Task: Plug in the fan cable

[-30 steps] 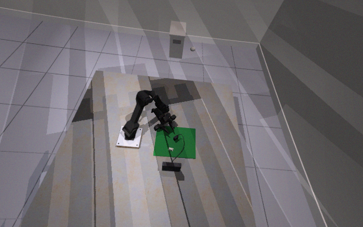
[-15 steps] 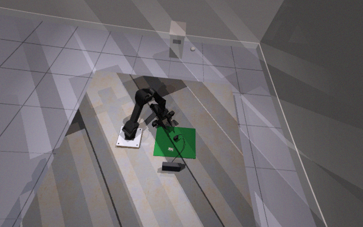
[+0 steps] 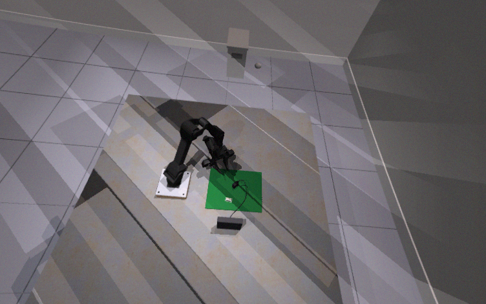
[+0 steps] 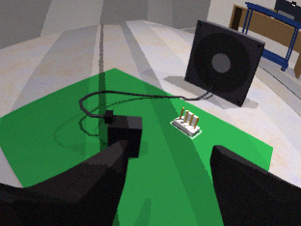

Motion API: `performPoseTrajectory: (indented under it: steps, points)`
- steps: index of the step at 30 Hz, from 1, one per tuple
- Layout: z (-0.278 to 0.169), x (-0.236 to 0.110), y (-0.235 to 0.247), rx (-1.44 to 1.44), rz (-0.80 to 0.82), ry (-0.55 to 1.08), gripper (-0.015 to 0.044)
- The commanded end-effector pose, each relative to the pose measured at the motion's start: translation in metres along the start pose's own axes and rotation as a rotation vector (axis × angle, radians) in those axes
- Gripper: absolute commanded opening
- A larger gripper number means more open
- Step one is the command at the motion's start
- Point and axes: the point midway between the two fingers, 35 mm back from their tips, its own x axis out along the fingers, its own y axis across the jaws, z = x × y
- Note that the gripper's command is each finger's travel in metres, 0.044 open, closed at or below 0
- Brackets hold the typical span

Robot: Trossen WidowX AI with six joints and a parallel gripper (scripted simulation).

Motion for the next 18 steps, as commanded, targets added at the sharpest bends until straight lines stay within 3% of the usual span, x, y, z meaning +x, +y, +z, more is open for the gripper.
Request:
performPoseTrajectory:
  steps: [1,18]
  points:
    - [0.000,0.006,-0.004,-0.015,-0.071,0.074,0.0205]
    - [-0.008,0.022,-0.021,-0.107,-0.267,0.469,0.0205]
